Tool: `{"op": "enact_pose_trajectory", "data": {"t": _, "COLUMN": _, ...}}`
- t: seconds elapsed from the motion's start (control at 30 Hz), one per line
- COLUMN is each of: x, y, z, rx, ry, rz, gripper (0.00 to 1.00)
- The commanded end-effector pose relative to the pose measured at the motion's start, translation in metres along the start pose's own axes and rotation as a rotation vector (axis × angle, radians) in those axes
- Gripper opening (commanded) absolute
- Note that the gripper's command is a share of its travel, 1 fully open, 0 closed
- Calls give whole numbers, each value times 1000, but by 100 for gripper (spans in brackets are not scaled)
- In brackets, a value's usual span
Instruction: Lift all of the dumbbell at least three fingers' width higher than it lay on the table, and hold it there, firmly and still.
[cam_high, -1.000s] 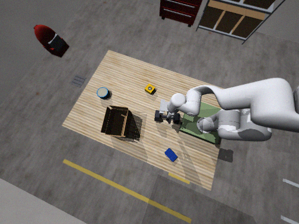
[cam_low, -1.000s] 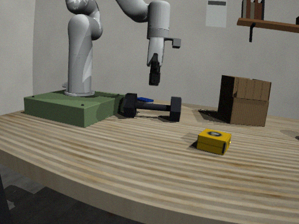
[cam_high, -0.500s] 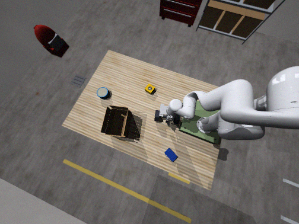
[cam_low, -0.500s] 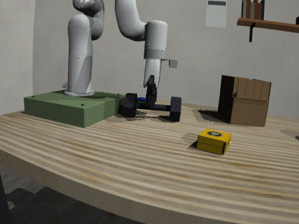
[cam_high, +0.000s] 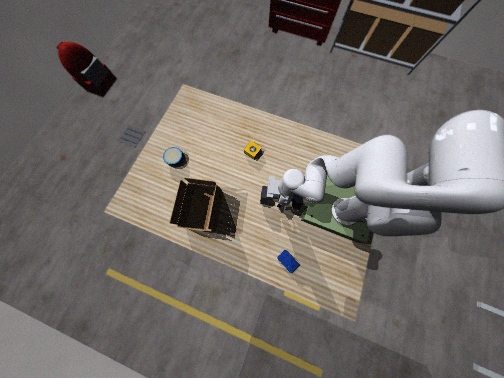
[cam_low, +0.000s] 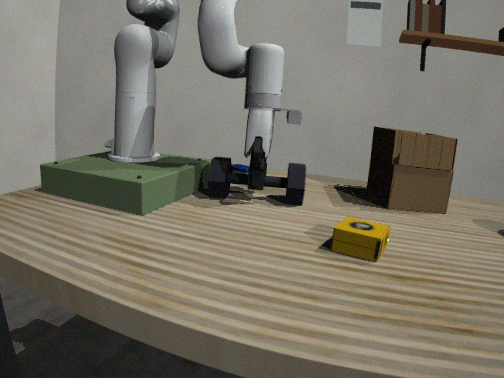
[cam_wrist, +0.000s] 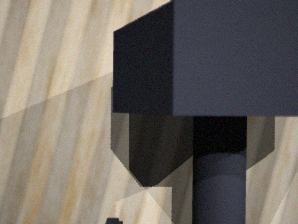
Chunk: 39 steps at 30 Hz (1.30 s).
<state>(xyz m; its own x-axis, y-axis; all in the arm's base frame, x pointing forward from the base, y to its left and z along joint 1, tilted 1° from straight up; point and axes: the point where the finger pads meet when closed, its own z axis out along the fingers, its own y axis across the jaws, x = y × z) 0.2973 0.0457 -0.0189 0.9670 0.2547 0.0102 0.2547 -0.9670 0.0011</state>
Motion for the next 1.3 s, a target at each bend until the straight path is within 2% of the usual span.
{"op": "enact_pose_trajectory", "data": {"t": 0.0, "x": 1, "y": 0, "z": 0, "rx": 0, "ry": 2, "rz": 0, "gripper": 0}}
{"op": "enact_pose_trajectory", "data": {"t": 0.8, "x": 1, "y": 0, "z": -1, "rx": 0, "ry": 2, "rz": 0, "gripper": 0}}
{"op": "enact_pose_trajectory", "data": {"t": 1.27, "x": 2, "y": 0, "z": -17, "rx": 0, "ry": 2, "rz": 0, "gripper": 0}}
